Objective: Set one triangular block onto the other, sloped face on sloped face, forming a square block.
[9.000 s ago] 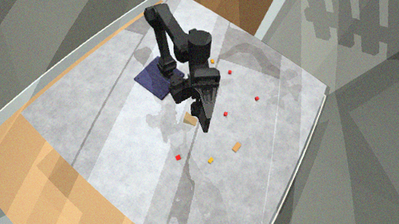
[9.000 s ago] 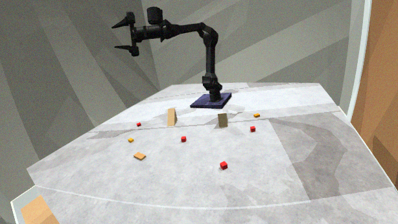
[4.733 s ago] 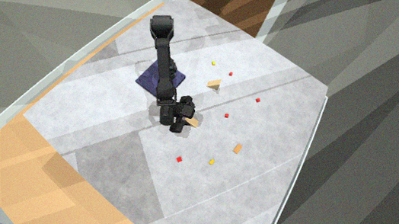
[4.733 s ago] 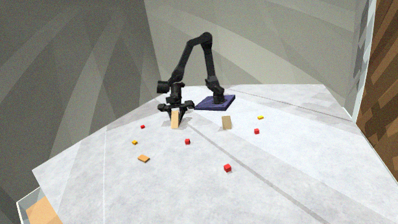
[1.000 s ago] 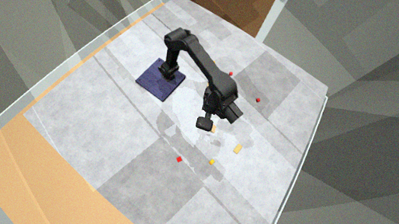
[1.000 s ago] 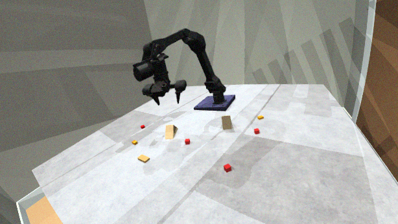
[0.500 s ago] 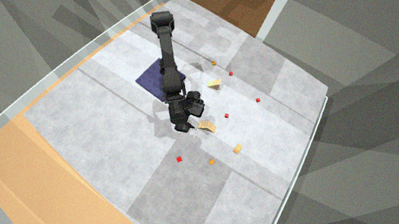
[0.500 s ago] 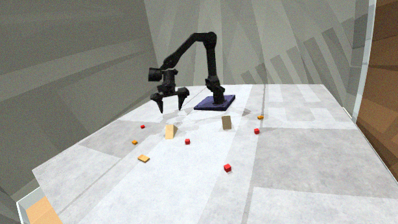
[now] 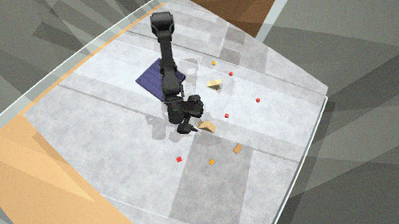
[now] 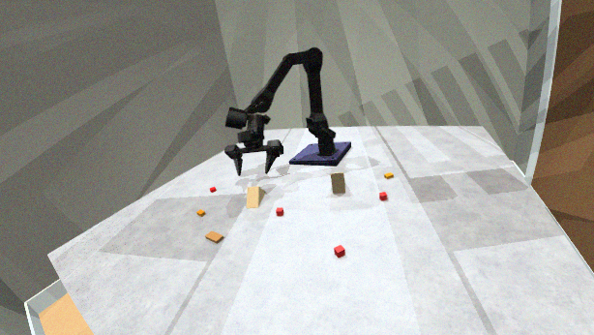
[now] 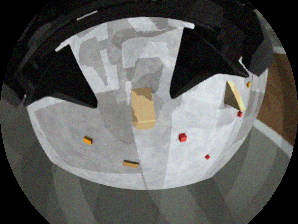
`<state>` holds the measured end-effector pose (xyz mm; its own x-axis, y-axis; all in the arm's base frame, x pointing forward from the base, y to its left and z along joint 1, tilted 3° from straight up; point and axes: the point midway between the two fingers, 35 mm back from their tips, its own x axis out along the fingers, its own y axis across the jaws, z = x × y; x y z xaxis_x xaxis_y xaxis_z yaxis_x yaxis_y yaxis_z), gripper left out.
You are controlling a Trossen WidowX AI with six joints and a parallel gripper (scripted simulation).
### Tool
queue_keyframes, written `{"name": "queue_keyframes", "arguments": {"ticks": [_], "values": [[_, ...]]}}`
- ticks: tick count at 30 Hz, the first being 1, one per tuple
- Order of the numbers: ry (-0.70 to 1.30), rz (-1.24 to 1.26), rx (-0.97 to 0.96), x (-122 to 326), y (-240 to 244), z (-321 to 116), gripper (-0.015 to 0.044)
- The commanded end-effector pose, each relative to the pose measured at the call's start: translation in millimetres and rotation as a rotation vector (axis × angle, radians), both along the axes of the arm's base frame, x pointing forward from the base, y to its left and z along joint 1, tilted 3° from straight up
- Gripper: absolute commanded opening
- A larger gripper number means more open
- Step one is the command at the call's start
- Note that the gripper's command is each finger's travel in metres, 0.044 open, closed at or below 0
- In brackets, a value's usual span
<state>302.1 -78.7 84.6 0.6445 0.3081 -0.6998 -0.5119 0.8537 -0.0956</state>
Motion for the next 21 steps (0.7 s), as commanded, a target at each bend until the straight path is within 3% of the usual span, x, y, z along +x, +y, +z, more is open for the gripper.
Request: {"name": "queue_keyframes", "arguments": {"ticks": [1, 7, 21], "values": [[0.022, -0.002, 0.011, 12.8, 10.3, -24.7, 0.0440], [0.015, -0.003, 0.016, 35.9, 28.2, -53.4, 0.0440], [0.015, -0.003, 0.016, 36.6, 28.9, -54.3, 0.0440]]}}
